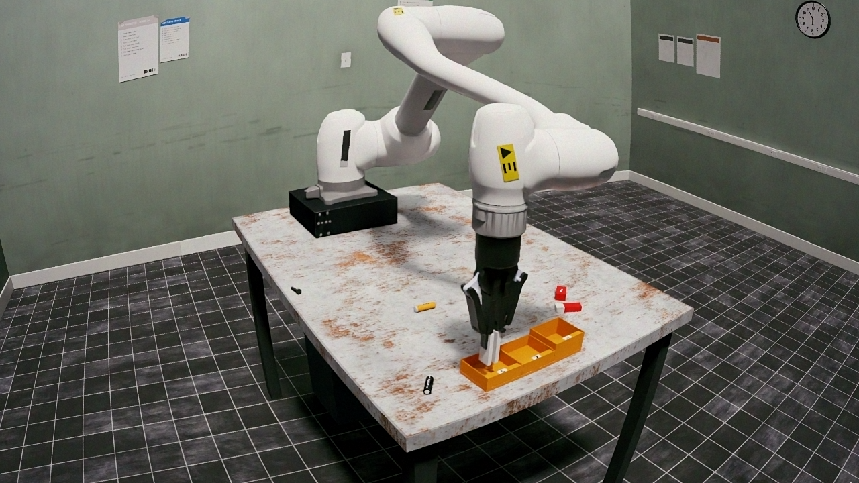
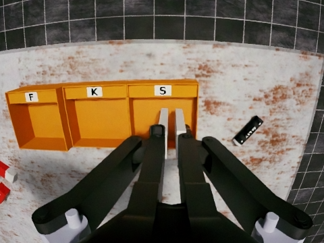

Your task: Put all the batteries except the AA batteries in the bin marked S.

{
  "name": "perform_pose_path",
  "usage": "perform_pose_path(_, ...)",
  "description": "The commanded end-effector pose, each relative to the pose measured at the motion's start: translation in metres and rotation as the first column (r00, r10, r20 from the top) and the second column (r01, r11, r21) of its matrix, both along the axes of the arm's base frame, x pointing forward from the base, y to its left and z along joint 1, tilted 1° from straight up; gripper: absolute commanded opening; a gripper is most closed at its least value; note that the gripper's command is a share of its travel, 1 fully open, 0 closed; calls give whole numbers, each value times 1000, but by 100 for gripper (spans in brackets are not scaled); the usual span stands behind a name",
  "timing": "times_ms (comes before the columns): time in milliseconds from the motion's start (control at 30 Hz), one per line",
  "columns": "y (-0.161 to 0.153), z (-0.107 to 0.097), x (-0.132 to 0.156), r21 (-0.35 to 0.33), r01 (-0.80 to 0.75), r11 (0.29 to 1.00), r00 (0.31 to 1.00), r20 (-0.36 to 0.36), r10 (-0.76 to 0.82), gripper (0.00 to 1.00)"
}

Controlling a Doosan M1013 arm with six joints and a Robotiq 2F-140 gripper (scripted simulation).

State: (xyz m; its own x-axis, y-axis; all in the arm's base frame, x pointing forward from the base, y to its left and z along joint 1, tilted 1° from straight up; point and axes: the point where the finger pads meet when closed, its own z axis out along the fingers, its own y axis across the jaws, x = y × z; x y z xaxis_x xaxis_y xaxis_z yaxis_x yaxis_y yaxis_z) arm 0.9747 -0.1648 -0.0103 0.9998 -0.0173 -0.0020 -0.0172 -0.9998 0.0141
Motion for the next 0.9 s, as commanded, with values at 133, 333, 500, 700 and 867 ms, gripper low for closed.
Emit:
perform_pose_path(133, 0, -13, 0, 0, 0, 1000, 1000, 0, 0, 15)
perform_pose_path(333, 0, -22, 0, 0, 0, 1000, 1000, 0, 0, 15)
perform_pose_path(500, 0, -22, 0, 0, 0, 1000, 1000, 0, 0, 15)
perform_pose_path(700, 0, -22, 0, 0, 0, 1000, 1000, 0, 0, 15)
perform_pose_path(867, 0, -22, 0, 0, 0, 1000, 1000, 0, 0, 15)
